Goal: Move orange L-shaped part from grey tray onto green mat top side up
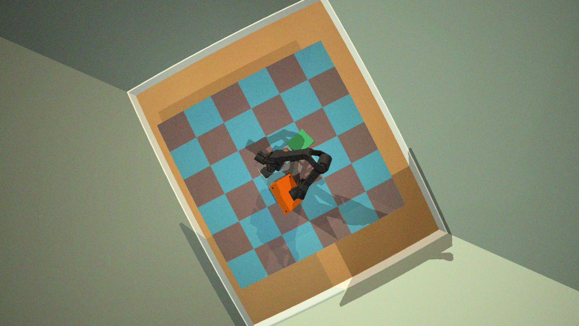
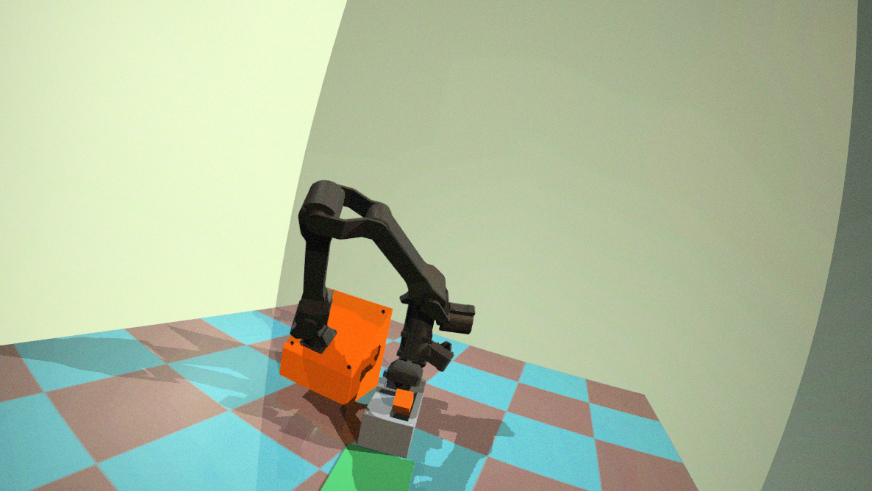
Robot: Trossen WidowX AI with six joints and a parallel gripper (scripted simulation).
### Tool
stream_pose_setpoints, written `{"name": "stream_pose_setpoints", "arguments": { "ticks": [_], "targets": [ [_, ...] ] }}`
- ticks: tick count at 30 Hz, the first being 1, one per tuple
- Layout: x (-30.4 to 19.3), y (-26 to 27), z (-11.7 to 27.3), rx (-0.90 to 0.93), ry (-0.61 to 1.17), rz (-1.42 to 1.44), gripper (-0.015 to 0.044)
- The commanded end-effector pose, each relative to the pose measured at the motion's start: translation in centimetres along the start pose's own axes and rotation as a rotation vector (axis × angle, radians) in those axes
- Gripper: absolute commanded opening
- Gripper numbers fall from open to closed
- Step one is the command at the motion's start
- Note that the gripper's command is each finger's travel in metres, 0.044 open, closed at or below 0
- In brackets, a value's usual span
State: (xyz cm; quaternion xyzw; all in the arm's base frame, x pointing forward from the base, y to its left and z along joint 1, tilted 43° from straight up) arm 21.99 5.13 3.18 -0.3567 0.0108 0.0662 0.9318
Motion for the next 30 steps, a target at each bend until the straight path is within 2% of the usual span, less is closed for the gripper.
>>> {"name": "stream_pose_setpoints", "arguments": {
  "ticks": [1,30],
  "targets": [
    [-0.2,0.0,-0.7,-0.013,0.002,0.008,0.018],
    [-0.3,1.2,0.5,-0.011,0.002,0.008,0.018]
  ]
}}
Point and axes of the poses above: the point midway between the two fingers, 35 mm back from their tips, its own z axis back along the fingers, its own y axis across the jaws, x = y × z, the point moved 8 cm from there along z, back along the fingers, and after that the axes turned 6 degrees about -z, right-handed, at the moved point
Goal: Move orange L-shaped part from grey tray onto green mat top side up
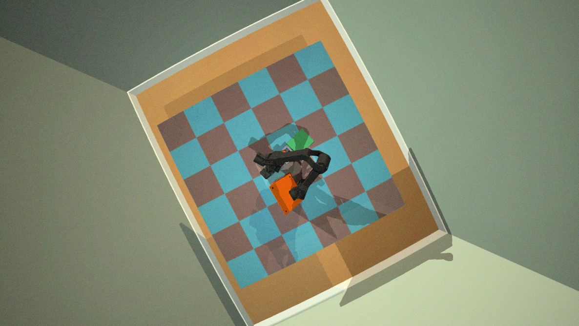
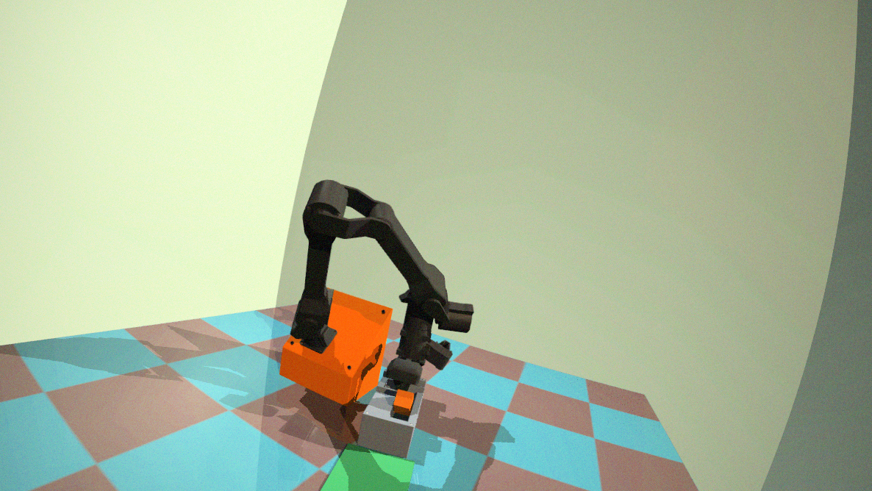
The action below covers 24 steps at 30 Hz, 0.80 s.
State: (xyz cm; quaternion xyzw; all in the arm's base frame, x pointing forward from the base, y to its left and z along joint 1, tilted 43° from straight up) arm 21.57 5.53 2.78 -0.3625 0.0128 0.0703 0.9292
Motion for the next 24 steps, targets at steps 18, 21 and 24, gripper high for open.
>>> {"name": "stream_pose_setpoints", "arguments": {
  "ticks": [18,21,24],
  "targets": [
    [0.2,-0.6,10.3,0.004,0.001,0.0,0.018],
    [0.2,-0.6,10.3,0.004,0.001,0.0,0.018],
    [0.2,-0.6,10.3,0.004,0.001,0.0,0.018]
  ]
}}
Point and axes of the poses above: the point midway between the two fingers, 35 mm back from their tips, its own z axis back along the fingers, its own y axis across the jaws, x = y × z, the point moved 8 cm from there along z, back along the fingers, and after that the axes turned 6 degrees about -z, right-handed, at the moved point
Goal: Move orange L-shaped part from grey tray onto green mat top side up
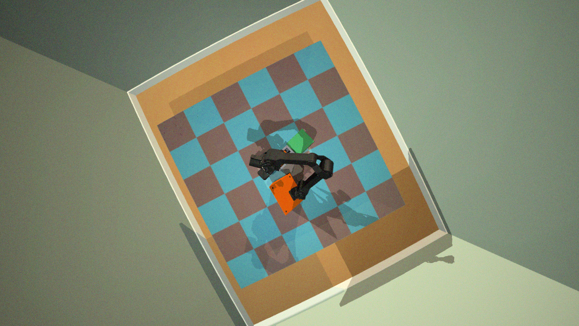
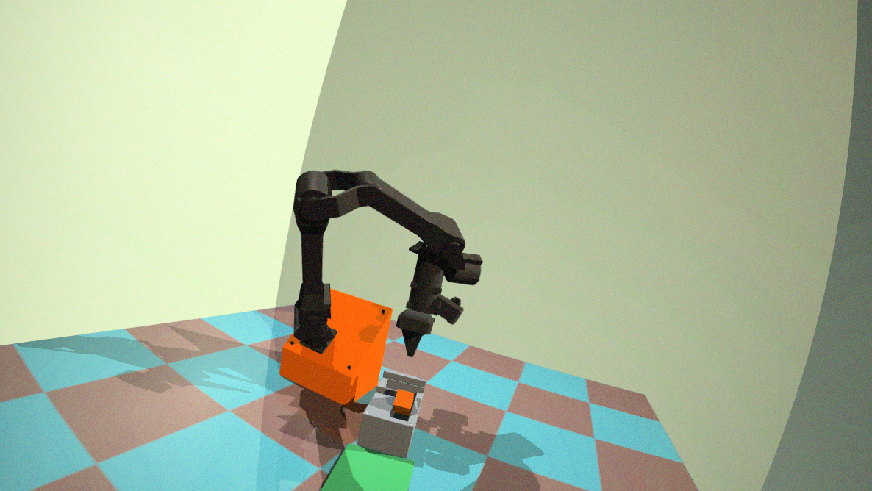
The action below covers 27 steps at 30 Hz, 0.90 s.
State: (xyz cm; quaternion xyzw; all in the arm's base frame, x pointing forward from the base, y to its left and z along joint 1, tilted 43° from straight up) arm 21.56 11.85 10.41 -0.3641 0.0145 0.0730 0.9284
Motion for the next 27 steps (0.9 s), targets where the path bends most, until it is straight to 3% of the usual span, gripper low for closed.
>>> {"name": "stream_pose_setpoints", "arguments": {
  "ticks": [1,25,27],
  "targets": [
    [0.02,-0.07,0.4,0.007,-0.001,-0.007,0.018],
    [-0.01,-0.01,0.06,0.0,0.0,0.0,0.018],
    [0.09,-0.25,0.08,0.001,0.0,-0.055,0.0233]
  ]
}}
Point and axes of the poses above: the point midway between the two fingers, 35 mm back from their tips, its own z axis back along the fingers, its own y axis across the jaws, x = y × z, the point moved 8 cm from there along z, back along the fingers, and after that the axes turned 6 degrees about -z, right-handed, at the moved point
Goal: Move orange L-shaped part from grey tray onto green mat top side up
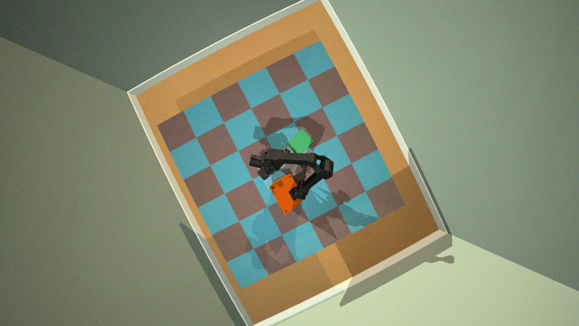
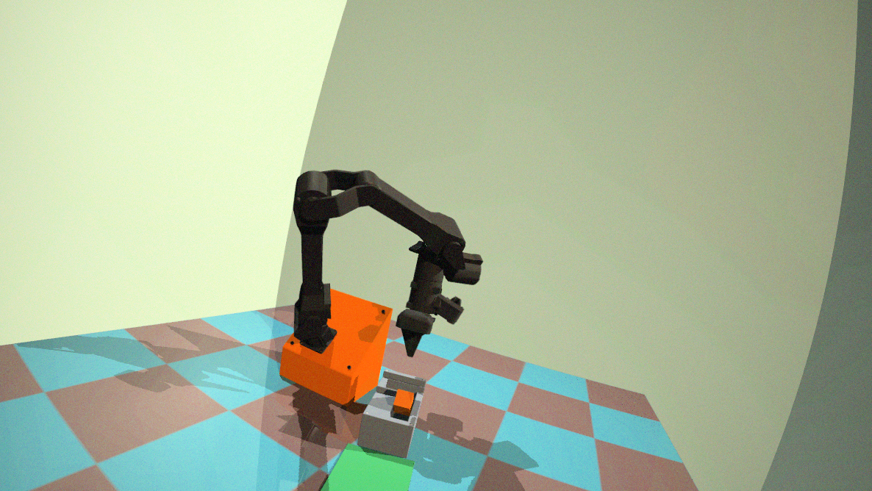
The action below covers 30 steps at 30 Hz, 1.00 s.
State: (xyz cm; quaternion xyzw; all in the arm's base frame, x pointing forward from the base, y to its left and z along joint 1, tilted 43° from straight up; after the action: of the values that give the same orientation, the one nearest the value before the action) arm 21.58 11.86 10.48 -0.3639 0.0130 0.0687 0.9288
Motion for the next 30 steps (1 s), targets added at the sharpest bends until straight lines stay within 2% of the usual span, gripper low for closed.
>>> {"name": "stream_pose_setpoints", "arguments": {
  "ticks": [1,2,13,15,30],
  "targets": [
    [0.2,-0.4,0.0,0.001,-0.001,-0.098,0.0259],
    [0.3,-0.7,0.1,0.002,-0.001,-0.166,0.028],
    [1.8,-6.6,0.3,0.005,0.002,-1.397,0.028],
    [1.9,-7.4,0.3,0.003,0.002,-1.55,0.028],
    [1.9,-7.5,0.3,0.003,0.002,-1.569,0.028]
  ]
}}
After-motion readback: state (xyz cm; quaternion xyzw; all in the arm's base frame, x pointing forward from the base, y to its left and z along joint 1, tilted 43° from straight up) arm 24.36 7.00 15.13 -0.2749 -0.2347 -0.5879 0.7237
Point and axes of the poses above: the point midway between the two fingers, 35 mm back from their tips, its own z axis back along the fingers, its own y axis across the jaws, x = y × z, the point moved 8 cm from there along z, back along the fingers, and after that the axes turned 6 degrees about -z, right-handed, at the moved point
